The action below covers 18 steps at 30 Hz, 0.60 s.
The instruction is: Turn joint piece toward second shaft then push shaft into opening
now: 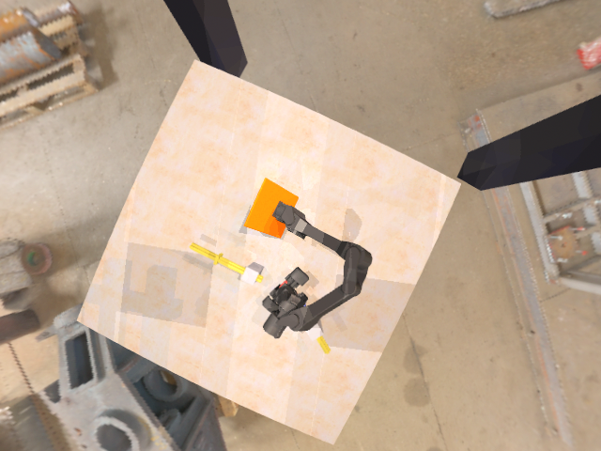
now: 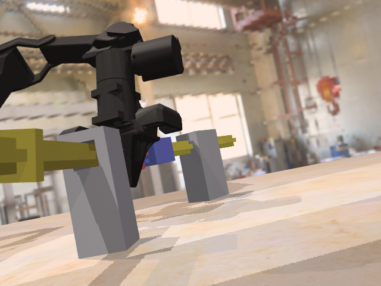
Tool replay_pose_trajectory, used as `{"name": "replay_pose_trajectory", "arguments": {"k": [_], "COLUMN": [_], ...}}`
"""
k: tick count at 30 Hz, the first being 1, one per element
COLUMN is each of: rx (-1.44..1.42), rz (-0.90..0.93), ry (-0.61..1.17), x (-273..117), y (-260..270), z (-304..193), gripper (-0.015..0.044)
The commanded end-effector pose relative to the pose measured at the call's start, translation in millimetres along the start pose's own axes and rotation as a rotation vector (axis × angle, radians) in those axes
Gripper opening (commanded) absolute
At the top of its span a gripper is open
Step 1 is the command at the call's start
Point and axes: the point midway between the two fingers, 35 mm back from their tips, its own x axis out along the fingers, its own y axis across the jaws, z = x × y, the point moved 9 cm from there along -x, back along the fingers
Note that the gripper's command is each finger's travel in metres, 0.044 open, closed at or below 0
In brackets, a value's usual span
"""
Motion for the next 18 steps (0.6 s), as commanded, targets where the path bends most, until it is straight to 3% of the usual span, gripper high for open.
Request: {"name": "replay_pose_trajectory", "arguments": {"k": [1, 8, 18], "rx": [0.001, 0.001, 0.001], "rz": [0.001, 0.001, 0.001], "ry": [0.0, 0.0, 0.0], "x": [0.0, 0.0, 0.0], "y": [0.1, 0.1, 0.1], "z": [0.0, 0.0, 0.0], "gripper": [0.0252, 0.0436, 0.044]}}
